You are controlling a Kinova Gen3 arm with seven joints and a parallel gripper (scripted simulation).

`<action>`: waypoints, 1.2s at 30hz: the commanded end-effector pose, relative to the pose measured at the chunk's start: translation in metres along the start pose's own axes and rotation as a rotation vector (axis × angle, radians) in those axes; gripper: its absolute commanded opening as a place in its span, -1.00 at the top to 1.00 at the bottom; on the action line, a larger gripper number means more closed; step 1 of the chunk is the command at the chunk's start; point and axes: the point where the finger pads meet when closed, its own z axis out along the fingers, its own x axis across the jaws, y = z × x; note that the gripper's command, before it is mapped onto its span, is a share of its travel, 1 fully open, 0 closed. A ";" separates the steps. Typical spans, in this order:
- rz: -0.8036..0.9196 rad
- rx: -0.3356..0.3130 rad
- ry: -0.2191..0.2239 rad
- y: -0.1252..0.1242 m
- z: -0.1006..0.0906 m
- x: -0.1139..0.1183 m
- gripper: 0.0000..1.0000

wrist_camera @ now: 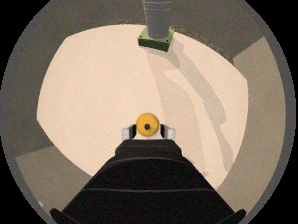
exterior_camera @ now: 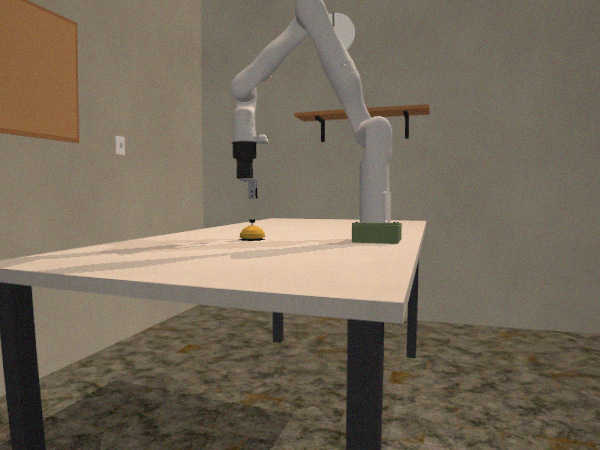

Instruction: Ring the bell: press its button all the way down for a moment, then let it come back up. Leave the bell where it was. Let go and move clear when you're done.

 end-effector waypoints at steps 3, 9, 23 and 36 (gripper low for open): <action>0.008 -0.005 0.003 0.002 -0.001 -0.003 -1.00; 0.010 -0.006 0.005 0.002 -0.001 -0.003 -1.00; 0.014 -0.008 0.008 0.003 -0.002 -0.004 0.65; 0.014 -0.008 0.008 0.003 -0.002 -0.004 0.65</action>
